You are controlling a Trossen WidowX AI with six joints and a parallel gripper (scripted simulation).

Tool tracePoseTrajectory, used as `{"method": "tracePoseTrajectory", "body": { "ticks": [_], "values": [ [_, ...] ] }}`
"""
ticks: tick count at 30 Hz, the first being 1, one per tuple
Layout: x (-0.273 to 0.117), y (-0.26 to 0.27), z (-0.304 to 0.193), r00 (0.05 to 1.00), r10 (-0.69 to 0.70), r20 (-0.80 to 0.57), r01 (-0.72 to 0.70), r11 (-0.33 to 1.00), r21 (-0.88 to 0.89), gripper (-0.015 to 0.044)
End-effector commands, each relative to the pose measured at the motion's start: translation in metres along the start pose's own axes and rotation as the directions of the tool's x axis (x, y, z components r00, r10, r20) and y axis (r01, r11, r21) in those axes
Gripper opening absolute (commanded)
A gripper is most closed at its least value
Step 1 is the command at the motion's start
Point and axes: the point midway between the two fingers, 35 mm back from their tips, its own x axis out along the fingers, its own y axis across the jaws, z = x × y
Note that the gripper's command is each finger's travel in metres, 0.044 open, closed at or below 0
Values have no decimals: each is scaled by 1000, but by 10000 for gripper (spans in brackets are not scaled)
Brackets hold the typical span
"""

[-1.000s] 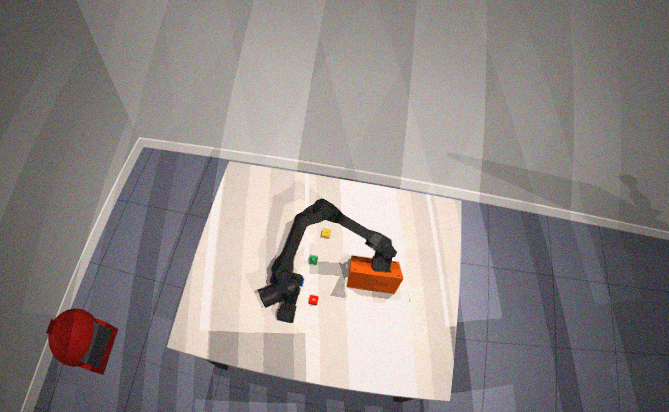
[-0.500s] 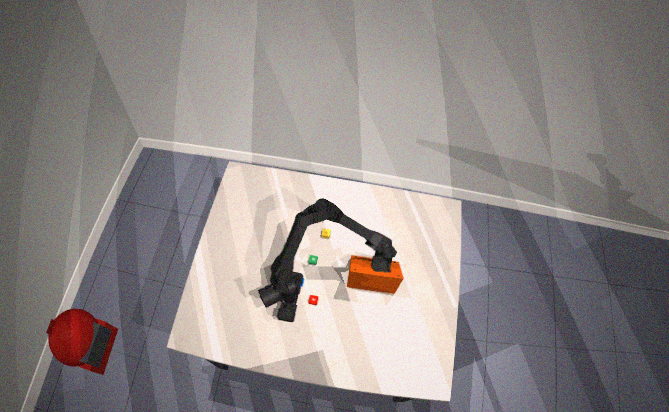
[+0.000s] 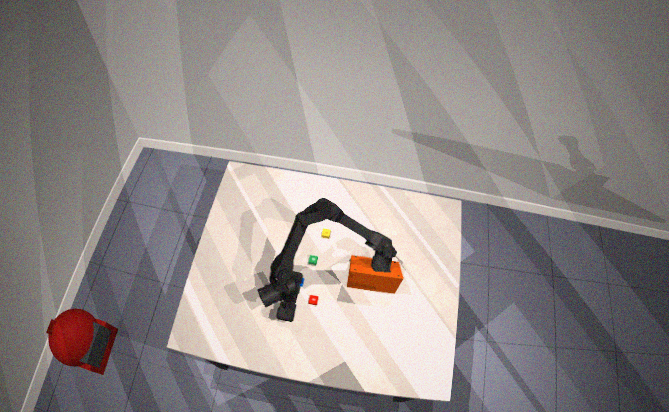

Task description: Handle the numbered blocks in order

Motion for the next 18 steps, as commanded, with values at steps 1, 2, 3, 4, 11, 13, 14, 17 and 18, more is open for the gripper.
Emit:
{"method": "tracePoseTrajectory", "body": {
  "ticks": [1,2,3,4,11,13,14,17,18],
  "values": [
    [4,1,0,1000,4,-2,-4,1000,3,120],
    [6,1,0,1000,4,-2,-4,1000,3,120],
    [8,1,0,1000,4,-2,-4,1000,3,120],
    [10,1,0,1000,3,-2,-3,1000,3,120],
    [14,1,0,1000,3,-2,-3,1000,3,120],
    [14,1,0,1000,3,-2,-3,1000,3,120],
    [14,1,0,1000,3,-2,-3,1000,3,120],
    [14,1,0,1000,3,-2,-3,1000,3,120],
    [14,1,0,1000,3,-2,-3,1000,3,146]
  ]
}}
